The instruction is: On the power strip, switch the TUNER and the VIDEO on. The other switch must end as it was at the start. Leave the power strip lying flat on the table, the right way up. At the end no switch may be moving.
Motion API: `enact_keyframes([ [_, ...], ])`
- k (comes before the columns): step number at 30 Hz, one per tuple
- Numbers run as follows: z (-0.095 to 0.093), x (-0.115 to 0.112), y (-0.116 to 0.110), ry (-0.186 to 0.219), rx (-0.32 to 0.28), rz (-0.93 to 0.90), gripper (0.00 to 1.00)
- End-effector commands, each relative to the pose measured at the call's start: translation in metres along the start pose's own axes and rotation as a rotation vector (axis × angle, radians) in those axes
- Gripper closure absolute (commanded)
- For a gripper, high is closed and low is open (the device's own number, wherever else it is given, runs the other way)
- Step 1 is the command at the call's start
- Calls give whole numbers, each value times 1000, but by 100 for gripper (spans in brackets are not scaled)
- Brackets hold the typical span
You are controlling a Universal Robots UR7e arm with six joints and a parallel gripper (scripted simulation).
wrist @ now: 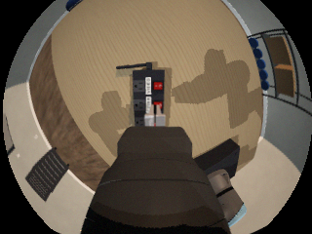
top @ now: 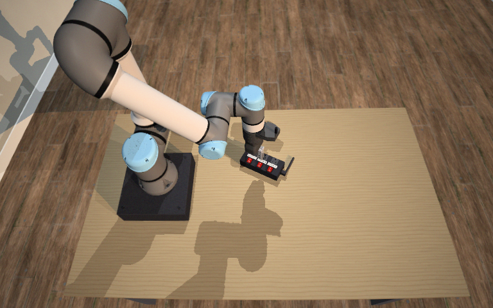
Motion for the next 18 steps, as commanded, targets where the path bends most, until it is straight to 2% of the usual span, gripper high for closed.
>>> enact_keyframes([
  [1,-7,1,-1,-2,-3,-1,100],
  [18,-27,1,-1,-2,-3,-1,100],
])
Point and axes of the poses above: the point where the finger pads meet when closed, its own z axis back along the fingers, its own x axis across the jaws, y = z × x, the point moved 6 cm from there along z, back along the fingers, and after that the axes turned 2 degrees about -z, right-handed, at the moved point
